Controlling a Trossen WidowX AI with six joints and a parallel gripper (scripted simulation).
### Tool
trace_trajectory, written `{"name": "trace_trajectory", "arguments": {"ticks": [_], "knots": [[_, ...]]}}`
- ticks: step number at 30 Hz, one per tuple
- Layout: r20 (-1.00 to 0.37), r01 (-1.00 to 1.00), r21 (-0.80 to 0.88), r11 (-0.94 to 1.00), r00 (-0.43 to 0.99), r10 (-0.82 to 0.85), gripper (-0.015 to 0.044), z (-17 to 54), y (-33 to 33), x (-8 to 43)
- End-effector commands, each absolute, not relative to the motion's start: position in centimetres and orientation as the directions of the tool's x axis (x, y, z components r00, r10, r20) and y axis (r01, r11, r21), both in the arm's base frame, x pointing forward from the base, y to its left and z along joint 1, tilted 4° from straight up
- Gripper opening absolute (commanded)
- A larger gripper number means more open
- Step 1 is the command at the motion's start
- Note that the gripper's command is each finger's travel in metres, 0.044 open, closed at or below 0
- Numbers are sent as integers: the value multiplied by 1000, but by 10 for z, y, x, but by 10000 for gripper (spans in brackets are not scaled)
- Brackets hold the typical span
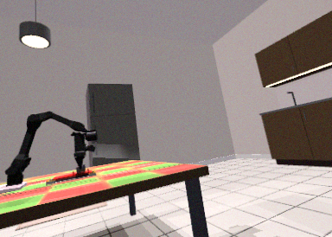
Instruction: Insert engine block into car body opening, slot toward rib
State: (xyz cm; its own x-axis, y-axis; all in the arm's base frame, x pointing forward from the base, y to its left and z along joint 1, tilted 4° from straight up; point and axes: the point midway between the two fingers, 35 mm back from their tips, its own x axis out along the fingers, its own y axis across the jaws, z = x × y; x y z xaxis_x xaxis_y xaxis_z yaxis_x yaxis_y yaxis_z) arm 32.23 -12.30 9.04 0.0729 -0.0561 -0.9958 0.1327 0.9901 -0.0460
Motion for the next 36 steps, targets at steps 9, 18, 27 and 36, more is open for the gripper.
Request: {"name": "trace_trajectory", "arguments": {"ticks": [9, 18, 27, 36], "knots": [[-996, 127, -44, 991, 74, -54, 159, 87, -123, 323], [-996, 126, -44, 991, 74, -54, 159, 85, -123, 323], [-996, 128, -44, 991, 74, -54, 159, 83, -123, 323], [-996, 129, -44, 991, 74, -54, 159, 81, -123, 323]]}}
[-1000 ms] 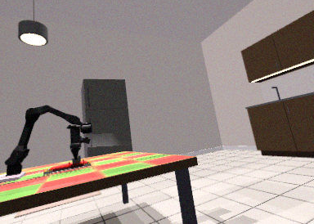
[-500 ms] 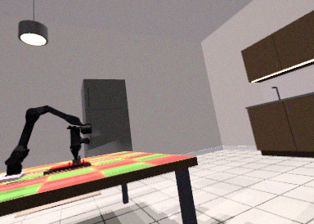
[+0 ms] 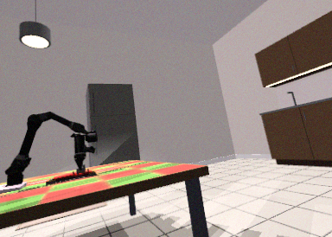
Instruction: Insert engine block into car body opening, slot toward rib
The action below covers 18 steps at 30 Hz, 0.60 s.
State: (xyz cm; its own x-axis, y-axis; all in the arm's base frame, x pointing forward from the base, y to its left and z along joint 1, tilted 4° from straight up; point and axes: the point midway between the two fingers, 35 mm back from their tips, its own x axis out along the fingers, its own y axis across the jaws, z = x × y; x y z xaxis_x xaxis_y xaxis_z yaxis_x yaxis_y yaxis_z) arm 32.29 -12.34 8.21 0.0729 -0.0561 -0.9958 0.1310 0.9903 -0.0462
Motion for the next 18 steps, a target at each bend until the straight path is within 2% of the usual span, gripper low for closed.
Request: {"name": "trace_trajectory", "arguments": {"ticks": [1, 11, 18], "knots": [[-996, 131, -46, 990, 73, -56, 185, 82, -123, 323], [-996, 131, -46, 990, 73, -56, 440, 82, -123, 323], [-996, 131, -46, 990, 73, -56, 440, 82, -123, 323]]}}
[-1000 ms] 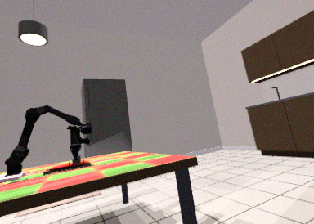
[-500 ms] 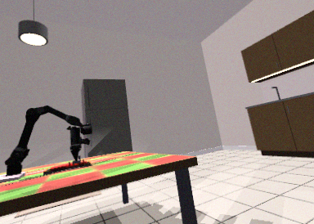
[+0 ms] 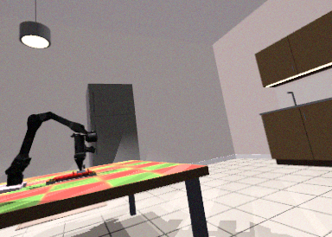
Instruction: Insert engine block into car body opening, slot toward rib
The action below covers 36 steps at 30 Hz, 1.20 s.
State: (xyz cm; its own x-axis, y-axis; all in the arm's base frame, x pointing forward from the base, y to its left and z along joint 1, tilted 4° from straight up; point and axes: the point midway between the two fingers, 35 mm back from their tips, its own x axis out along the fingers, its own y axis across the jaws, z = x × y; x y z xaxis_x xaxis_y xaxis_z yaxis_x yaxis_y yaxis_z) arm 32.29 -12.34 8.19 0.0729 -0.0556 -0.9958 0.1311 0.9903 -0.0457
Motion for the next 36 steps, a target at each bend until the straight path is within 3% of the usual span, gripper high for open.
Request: {"name": "trace_trajectory", "arguments": {"ticks": [1, 12, 29, 36], "knots": [[-996, 131, -46, 990, 73, -56, 440, 82, -123, 323], [-996, 129, -44, 991, 74, -54, 440, 96, -123, 322], [-996, 129, -44, 991, 74, -54, 0, 96, -123, 322], [-996, 129, -44, 991, 74, -54, 0, 96, -123, 322]]}}
